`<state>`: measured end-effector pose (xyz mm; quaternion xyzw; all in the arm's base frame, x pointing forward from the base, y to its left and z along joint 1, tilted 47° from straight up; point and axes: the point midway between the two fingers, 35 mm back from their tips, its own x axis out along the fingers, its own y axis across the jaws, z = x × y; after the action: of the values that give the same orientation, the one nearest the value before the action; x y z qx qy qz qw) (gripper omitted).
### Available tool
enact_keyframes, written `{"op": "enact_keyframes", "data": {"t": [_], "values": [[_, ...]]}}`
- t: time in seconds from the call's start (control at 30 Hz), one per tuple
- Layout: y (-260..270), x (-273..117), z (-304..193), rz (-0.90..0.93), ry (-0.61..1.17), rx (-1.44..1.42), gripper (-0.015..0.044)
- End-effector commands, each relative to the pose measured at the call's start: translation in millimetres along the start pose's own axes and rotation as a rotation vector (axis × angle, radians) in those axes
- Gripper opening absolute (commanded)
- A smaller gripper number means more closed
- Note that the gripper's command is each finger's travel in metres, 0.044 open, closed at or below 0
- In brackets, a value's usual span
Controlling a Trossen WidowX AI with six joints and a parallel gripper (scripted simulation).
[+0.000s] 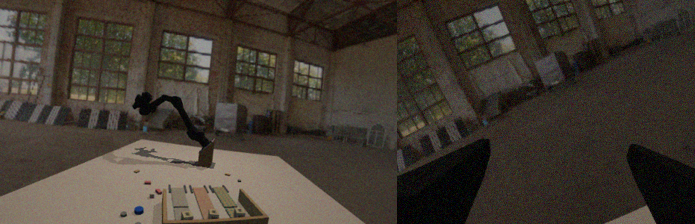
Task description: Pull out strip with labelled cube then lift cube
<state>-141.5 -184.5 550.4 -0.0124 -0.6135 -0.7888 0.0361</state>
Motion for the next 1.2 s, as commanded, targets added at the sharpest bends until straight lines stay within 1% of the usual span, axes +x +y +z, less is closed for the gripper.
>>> {"op": "enact_keyframes", "data": {"t": [0.0, 0.1, 0.23, 0.4, 0.57, 0.63, 0.87, 1.0, 1.17], "values": [[0.5, -0.8, -1.8, 0.006, 0.003, -0.004, 0.0400], [6.3, -14.4, -28.0, 0.086, 0.046, -0.063, 0.0400], [5.1, -52.3, -73.3, 0.183, 0.181, -0.191, 0.0400], [-1.7, -112.0, -117.4, 0.319, 0.353, -0.307, 0.0400], [-14.5, -180.9, -146.1, 0.468, 0.522, -0.390, 0.0400], [-20.8, -204.9, -153.0, 0.524, 0.574, -0.424, 0.0400], [-61.0, -312.0, -166.3, 0.801, 0.773, -0.594, 0.0400], [-91.1, -370.3, -159.3, 0.974, 0.871, -0.675, 0.0400], [-135.2, -436.2, -137.5, 1.203, 0.976, -0.760, 0.0400]]}}
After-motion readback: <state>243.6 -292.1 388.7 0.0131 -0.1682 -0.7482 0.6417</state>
